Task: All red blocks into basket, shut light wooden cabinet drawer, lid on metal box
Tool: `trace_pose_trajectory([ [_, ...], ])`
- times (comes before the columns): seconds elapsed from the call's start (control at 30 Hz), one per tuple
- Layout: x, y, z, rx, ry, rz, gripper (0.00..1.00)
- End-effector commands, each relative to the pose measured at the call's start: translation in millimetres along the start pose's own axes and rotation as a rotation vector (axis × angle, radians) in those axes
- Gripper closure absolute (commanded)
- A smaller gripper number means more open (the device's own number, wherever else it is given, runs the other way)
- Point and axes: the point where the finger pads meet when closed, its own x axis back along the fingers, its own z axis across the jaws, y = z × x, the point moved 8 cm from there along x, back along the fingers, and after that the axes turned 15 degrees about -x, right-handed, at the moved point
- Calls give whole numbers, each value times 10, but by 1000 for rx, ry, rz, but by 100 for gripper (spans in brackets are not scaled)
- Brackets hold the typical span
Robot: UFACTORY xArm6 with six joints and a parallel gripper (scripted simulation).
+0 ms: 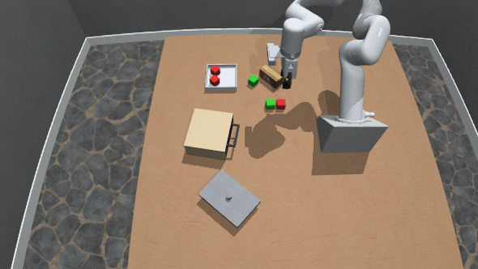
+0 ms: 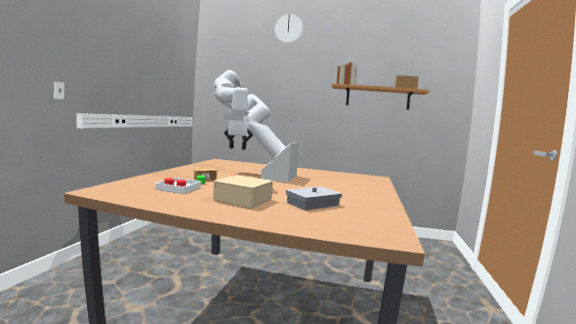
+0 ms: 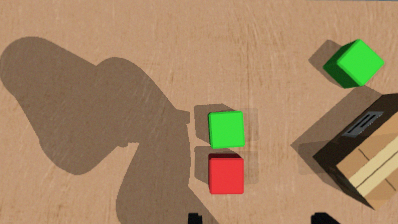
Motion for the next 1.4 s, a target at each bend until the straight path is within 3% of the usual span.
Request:
trace_pose_trajectory([
  [0.0, 8, -7, -1, -1, -2, 2, 34],
  [1.03, 4, -7, -1, -1, -2, 2, 34],
  [1.37, -114, -8, -2, 0, -2, 2, 34],
])
